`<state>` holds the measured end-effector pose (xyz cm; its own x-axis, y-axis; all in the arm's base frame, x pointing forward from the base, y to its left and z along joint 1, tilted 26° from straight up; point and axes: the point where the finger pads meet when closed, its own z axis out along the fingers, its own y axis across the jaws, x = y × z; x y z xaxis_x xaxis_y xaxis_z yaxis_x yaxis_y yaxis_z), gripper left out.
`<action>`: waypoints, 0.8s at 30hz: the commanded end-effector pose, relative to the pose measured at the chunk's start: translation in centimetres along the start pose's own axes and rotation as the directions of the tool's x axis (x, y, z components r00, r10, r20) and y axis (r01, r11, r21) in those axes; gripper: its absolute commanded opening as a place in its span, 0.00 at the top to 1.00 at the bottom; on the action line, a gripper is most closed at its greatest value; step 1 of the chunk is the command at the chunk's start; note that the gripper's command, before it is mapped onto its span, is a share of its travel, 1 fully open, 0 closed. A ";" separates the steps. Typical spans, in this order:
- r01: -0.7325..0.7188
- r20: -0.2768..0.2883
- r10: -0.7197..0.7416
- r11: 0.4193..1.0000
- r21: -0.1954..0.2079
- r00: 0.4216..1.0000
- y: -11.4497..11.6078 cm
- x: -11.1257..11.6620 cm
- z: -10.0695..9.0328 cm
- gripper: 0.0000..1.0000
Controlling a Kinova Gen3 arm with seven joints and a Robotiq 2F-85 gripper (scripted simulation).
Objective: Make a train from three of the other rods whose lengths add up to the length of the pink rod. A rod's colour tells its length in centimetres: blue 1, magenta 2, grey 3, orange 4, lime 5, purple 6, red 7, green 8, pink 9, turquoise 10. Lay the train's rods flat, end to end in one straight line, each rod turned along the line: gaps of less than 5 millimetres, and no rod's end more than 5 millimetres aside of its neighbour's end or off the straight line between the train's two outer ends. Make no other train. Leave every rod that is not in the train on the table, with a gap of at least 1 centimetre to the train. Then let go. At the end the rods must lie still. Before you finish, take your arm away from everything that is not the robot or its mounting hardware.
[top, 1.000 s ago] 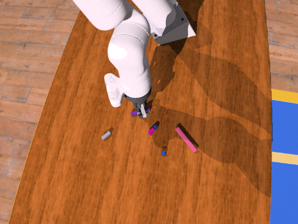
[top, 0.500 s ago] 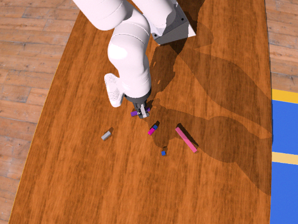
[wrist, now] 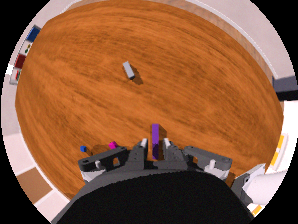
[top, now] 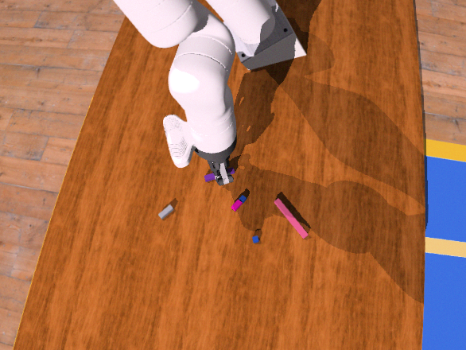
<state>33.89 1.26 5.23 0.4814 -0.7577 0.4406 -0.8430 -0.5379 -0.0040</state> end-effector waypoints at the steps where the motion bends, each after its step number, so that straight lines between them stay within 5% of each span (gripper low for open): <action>1: 0.000 0.000 0.000 1.000 0.000 1.000 0.0 0.0 0.1 0.76; 24: 0.000 0.000 0.000 1.000 0.000 1.000 0.0 0.0 1.6 0.76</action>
<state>34.32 0.70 3.88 0.4803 -0.7585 0.4404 -0.8432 -0.5376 -0.0064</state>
